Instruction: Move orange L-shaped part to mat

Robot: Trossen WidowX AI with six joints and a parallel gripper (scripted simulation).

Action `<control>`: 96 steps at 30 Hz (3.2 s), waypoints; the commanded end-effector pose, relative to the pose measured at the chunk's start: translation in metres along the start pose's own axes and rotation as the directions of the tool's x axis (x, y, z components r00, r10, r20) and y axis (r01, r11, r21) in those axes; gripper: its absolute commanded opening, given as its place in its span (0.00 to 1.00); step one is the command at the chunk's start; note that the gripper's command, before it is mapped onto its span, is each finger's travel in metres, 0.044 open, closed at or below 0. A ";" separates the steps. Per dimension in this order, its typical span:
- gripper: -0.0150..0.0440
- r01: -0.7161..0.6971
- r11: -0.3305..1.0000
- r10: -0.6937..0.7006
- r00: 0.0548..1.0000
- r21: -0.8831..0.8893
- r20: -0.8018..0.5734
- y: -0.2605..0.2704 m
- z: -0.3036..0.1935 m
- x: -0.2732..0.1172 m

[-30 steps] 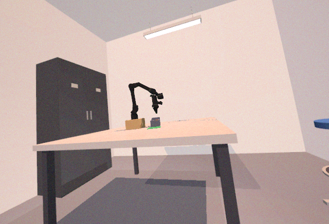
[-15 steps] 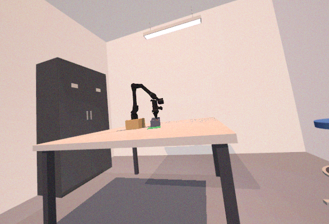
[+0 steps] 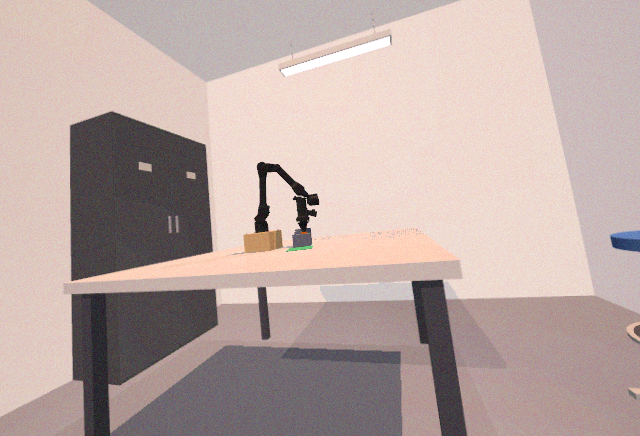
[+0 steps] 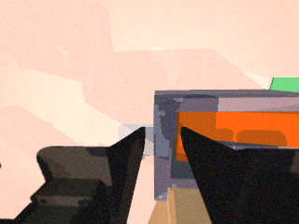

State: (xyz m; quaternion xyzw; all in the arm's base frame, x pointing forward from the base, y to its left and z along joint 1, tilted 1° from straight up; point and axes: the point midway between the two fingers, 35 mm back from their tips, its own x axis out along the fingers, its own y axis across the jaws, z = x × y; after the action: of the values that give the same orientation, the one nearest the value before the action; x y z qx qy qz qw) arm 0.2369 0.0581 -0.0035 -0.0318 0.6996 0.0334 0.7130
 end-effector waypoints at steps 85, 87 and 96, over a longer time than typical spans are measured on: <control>0.56 -0.002 1.000 0.002 1.000 0.013 -0.025 0.000 -0.005 -0.084; 0.56 -0.002 1.000 0.002 1.000 0.013 -0.025 0.000 -0.005 -0.084; 0.60 -0.001 0.999 0.002 1.000 0.033 -0.025 -0.001 -0.005 -0.084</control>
State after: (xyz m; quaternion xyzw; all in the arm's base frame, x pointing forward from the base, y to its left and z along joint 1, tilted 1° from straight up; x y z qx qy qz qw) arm 0.2305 0.0576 0.0807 -0.0268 0.7083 0.0291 0.7048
